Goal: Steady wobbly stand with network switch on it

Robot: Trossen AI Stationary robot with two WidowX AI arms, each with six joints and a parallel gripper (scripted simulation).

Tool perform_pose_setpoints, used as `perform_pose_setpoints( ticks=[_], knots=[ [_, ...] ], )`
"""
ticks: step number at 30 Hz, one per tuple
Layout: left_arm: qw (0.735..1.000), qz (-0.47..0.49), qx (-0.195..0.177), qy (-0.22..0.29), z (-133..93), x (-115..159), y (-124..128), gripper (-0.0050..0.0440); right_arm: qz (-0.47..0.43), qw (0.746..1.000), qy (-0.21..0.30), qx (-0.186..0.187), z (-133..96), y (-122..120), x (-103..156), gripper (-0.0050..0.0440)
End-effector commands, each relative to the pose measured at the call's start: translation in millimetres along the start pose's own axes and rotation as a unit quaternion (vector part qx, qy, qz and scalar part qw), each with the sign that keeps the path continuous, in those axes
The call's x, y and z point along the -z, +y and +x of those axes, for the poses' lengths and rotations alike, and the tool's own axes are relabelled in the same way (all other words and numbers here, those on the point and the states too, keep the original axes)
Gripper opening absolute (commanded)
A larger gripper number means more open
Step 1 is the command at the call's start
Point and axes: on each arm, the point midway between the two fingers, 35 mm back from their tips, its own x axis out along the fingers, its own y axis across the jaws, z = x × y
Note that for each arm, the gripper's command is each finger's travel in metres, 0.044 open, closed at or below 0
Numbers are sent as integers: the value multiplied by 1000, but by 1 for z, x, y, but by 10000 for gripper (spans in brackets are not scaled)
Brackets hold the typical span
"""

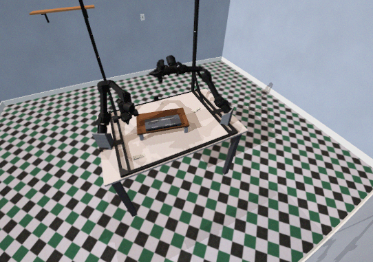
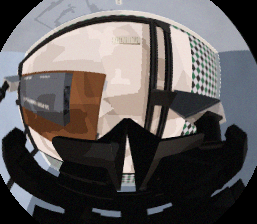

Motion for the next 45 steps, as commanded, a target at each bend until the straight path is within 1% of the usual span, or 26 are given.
perform_pose_setpoints(
  ticks=[1, 7, 8, 12, 18, 24, 25, 29, 35, 41, 42, 45],
  knots=[
    [995, 10, -47, -86, -10, -62, 21, 0, 0, 1000, 0, 0, 0, 0, 0, 0],
    [995, 10, -47, -86, -10, -62, 21, 0, 0, 1000, 0, 0, 0, 0, 0, 0],
    [994, 14, -48, -94, -17, -68, 20, 0, 0, 1000, 0, 0, 0, 0, 0, 0],
    [982, 17, -86, -169, -34, -115, 33, 0, 0, 1000, 0, 0, 0, 0, 0, 0],
    [949, 14, -136, -285, -72, -182, 49, 0, 0, 1000, 0, 0, 0, 0, 0, 0],
    [949, 14, -136, -285, -72, -182, 49, 0, 0, 1000, 0, 0, 0, 0, 0, 0],
    [947, 18, -136, -292, -80, -185, 47, 0, 0, 1000, 0, 0, 0, 0, 0, 0],
    [915, 11, -164, -368, -112, -226, 54, 0, 0, 1000, 0, 0, 0, 0, 0, 0],
    [855, -3, -194, -481, -169, -278, 60, 0, 0, 1000, 0, 0, 0, 0, 0, 0],
    [855, -3, -194, -481, -169, -278, 60, 0, 0, 1000, 0, 0, 0, 0, 0, 0],
    [877, 5, -184, -443, -152, -260, 56, 0, 0, 1000, 0, 0, 0, 0, 0, 0],
    [918, 11, -161, -361, -108, -220, 53, 0, 0, 1000, 0, 0, 0, 0, 0, 0]
  ],
)
